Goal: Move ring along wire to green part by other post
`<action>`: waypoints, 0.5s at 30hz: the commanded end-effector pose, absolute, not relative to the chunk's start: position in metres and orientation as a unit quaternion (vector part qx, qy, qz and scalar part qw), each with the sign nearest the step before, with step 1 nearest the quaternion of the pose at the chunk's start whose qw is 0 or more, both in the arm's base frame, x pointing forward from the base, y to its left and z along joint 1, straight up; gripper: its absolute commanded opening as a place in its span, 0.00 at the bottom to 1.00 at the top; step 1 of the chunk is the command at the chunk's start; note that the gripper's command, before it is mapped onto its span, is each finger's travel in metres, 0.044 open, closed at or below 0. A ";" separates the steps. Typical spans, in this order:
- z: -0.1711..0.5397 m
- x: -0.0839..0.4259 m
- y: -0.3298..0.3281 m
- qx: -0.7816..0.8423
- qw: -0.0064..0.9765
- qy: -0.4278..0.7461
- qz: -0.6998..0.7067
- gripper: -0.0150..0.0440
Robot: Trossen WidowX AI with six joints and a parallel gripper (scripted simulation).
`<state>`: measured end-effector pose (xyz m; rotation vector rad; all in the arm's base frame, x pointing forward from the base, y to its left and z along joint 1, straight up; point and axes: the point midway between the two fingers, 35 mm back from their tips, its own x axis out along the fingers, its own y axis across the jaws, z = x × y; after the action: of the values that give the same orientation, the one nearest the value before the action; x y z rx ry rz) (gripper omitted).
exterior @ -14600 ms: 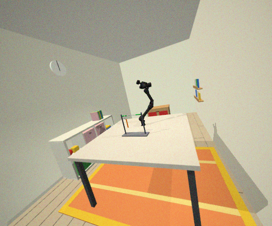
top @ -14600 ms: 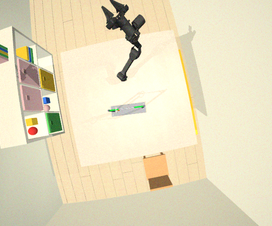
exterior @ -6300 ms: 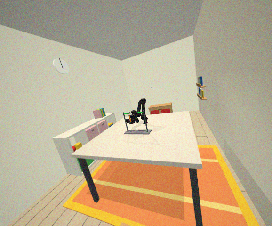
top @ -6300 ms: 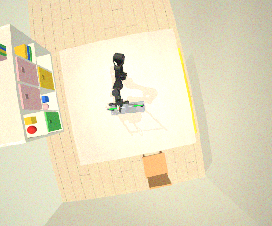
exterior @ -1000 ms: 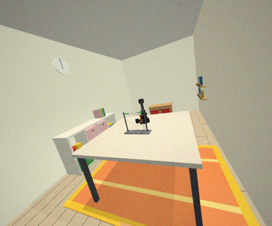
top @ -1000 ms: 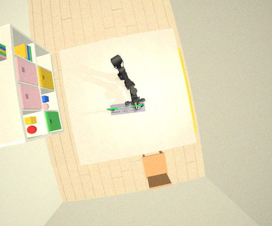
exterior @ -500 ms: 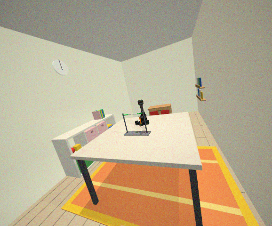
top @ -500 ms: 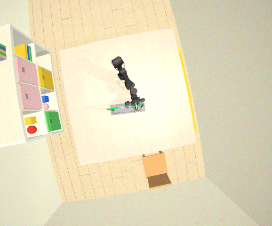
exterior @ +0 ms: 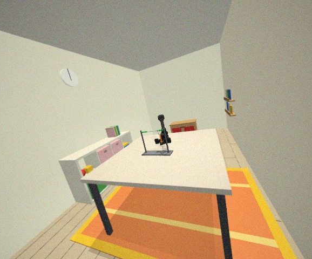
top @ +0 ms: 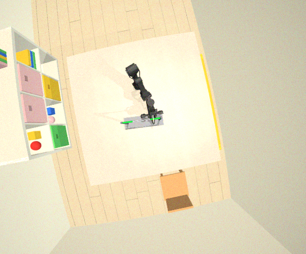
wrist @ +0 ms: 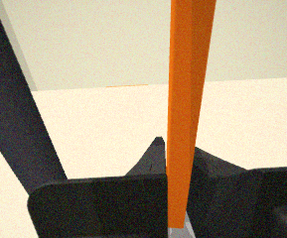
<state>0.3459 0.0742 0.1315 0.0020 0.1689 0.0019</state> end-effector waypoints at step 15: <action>0.137 0.322 0.075 0.003 0.996 0.085 0.000 0.53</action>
<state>0.3309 0.0757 0.1376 0.0001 0.1662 0.0036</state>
